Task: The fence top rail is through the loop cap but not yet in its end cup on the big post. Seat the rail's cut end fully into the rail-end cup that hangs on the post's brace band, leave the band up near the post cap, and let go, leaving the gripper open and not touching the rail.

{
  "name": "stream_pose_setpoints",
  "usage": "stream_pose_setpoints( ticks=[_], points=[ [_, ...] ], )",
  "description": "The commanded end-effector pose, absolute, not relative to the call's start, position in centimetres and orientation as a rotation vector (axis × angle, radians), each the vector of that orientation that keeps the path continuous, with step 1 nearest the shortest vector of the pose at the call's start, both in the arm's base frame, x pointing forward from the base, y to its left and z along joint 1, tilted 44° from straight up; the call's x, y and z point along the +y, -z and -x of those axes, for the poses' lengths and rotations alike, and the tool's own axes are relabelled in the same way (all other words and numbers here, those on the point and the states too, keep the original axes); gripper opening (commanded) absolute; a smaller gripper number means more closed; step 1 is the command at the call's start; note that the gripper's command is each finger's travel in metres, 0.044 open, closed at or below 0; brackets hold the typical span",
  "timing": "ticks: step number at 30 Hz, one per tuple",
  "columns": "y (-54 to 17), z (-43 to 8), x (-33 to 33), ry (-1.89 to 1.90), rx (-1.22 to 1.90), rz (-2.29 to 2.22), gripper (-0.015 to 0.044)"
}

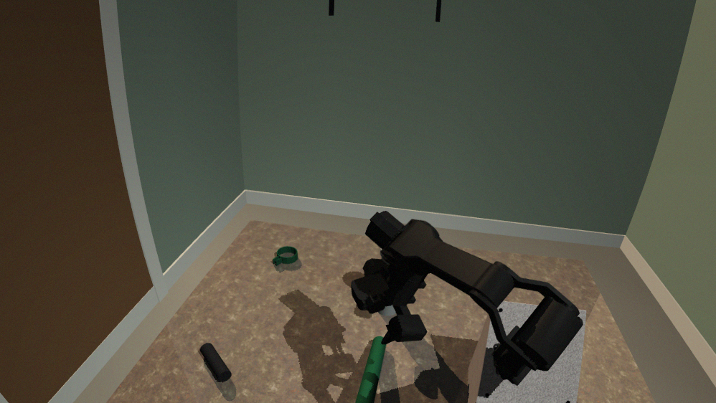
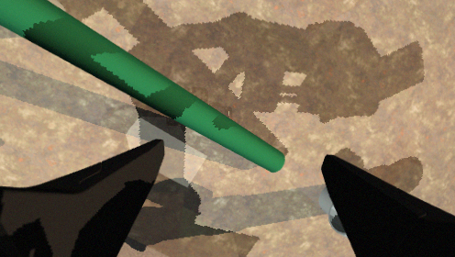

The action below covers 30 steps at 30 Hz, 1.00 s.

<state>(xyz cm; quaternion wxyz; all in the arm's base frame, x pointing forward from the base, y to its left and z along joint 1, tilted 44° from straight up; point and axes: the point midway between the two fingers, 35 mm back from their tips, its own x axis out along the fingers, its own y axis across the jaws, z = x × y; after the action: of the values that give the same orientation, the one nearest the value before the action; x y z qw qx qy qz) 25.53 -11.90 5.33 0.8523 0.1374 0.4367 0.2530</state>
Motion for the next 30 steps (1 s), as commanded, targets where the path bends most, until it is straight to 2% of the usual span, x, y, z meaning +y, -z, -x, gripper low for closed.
stream_pose_setpoints(
  ticks=[1,7,20,30],
  points=[
    [-4.4,-27.0,-10.2,-0.871,0.844,0.146,0.0440],
    [-3.4,-28.1,-7.8,-1.238,0.655,0.568,0.0440],
    [-3.3,-28.1,-7.7,-1.249,0.647,0.580,0.0440],
    [-0.5,-28.9,-5.1,-1.250,0.646,0.580,0.0440]
  ],
)
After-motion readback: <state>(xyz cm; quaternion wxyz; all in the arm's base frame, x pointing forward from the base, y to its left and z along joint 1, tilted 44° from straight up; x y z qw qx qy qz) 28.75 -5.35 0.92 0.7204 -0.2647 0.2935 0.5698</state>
